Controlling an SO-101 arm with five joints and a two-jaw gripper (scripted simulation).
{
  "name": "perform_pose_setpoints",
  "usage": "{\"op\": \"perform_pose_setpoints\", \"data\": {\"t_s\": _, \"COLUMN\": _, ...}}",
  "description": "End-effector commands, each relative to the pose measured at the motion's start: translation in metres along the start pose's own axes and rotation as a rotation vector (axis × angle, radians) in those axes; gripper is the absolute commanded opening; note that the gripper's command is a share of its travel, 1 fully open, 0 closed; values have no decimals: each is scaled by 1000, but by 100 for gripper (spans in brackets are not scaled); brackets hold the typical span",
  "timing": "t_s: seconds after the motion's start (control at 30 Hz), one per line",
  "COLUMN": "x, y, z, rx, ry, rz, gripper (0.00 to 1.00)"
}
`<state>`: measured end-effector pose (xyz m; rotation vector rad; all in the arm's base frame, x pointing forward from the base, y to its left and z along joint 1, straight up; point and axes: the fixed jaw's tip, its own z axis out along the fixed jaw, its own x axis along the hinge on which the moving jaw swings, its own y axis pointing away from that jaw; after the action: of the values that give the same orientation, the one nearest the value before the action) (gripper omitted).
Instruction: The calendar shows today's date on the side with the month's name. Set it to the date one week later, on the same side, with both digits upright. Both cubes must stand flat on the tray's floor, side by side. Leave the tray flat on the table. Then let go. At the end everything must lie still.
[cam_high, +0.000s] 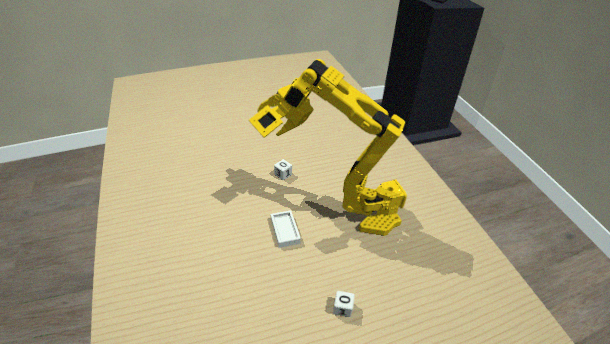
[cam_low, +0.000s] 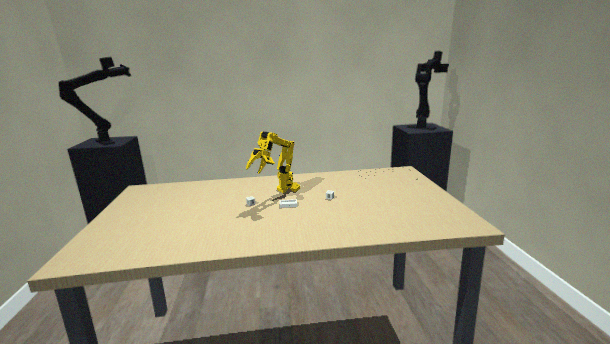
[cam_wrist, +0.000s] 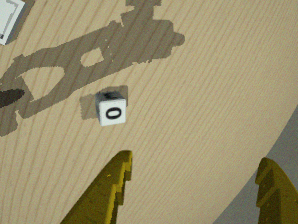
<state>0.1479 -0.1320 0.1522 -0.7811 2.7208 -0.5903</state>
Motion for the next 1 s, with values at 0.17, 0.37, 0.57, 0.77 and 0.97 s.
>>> {"op": "perform_pose_setpoints", "data": {"t_s": 0.17, "x": -41, "y": 6, "z": -9, "rx": 26, "ry": -114, "rz": -26, "gripper": 35}}
{"op": "perform_pose_setpoints", "data": {"t_s": 0.37, "x": -80, "y": 28, "z": -14, "rx": -27, "ry": -211, "rz": -58, "gripper": 35}}
{"op": "perform_pose_setpoints", "data": {"t_s": 0.57, "x": -117, "y": 61, "z": -25, "rx": -103, "ry": -306, "rz": -96, "gripper": 35}}
{"op": "perform_pose_setpoints", "data": {"t_s": 0.77, "x": -138, "y": 88, "z": -36, "rx": -164, "ry": -364, "rz": -124, "gripper": 35}}
{"op": "perform_pose_setpoints", "data": {"t_s": 0.97, "x": -159, "y": 133, "z": -55, "rx": -266, "ry": -432, "rz": -169, "gripper": 35}}
